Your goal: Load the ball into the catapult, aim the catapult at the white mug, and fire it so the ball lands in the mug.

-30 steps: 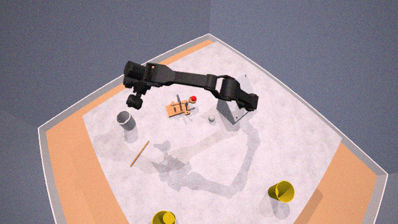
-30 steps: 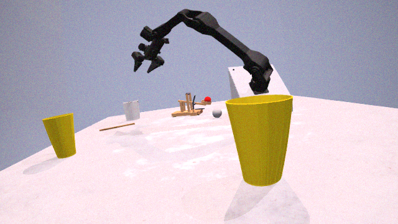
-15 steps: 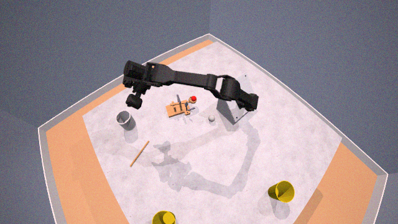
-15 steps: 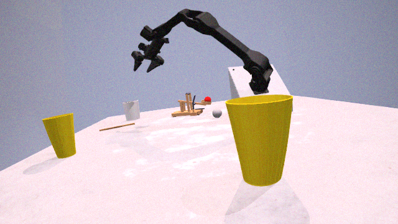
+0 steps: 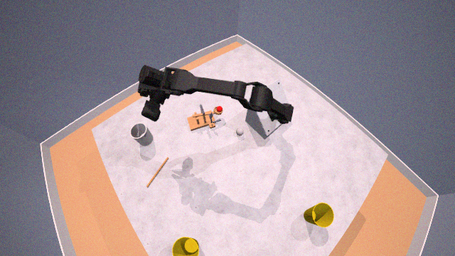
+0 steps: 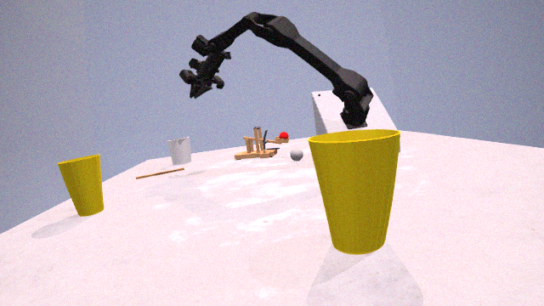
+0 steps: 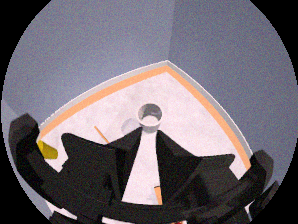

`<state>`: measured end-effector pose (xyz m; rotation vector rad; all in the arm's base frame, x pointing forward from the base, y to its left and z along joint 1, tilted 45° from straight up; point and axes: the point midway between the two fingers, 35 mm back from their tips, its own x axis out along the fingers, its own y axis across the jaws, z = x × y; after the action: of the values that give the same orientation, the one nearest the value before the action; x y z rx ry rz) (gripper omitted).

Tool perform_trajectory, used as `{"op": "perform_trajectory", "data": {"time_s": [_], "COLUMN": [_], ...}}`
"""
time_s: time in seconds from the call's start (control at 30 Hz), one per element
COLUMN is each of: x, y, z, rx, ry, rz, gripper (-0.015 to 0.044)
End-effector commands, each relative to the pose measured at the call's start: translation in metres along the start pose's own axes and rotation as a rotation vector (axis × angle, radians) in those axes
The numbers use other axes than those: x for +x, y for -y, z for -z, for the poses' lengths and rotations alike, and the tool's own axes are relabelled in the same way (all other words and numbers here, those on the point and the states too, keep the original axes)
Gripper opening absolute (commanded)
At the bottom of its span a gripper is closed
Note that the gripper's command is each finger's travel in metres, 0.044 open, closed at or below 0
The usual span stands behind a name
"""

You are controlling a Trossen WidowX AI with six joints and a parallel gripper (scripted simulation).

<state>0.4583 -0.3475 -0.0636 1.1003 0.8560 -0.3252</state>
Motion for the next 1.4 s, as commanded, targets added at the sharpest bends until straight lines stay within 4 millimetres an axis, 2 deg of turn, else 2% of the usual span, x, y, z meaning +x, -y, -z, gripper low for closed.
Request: {"op": "perform_trajectory", "data": {"time_s": [0.0, 0.4, 0.9, 1.37], "x": [0.000, -0.001, -0.009, -0.024], "y": [-0.001, -0.001, 0.008, 0.017], "z": [-0.001, 0.001, 0.047, 0.097], "rx": [0.002, -0.016, -0.415, -0.803], "ry": [0.002, -0.001, -0.103, -0.261], "rz": [-0.006, 0.001, 0.144, 0.239], "gripper": [0.0000, 0.0000, 0.0000, 0.0000]}}
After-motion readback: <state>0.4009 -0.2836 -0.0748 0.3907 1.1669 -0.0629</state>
